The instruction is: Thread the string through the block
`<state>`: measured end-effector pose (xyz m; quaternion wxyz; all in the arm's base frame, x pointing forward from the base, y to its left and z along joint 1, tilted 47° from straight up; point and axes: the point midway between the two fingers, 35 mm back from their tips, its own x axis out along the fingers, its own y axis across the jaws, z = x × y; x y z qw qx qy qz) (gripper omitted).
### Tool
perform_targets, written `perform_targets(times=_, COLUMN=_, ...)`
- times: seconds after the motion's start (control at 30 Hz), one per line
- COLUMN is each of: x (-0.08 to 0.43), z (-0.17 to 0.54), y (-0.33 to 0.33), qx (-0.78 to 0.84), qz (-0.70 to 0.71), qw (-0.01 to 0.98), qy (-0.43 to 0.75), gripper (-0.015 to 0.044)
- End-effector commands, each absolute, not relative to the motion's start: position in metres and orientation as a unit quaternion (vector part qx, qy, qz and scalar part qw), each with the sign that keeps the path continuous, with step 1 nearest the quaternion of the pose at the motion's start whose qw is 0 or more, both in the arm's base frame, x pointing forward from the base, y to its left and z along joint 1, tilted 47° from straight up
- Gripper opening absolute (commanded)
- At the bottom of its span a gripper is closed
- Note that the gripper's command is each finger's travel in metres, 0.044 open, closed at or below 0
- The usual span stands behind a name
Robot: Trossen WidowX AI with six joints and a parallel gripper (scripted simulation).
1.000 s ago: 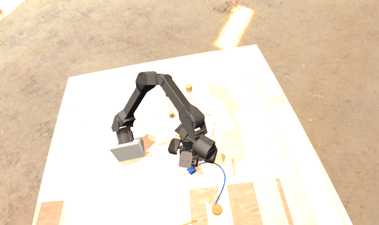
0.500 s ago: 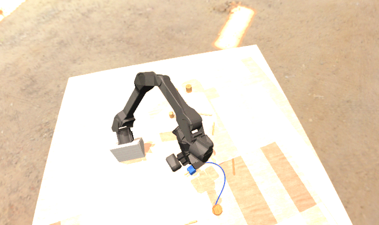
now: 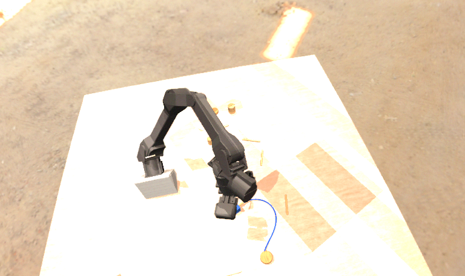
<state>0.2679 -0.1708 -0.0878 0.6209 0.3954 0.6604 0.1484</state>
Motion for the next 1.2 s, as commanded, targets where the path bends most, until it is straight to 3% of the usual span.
perform_targets(times=0.0, x=0.245, z=-0.098, y=-0.166, qx=0.127, qz=0.405, qw=0.710, qy=0.562, gripper=0.0122)
perform_targets(times=1.17, x=0.248, z=-0.117, y=-0.148, qx=0.121, qz=0.409, qw=0.711, qy=0.559, gripper=0.0122)
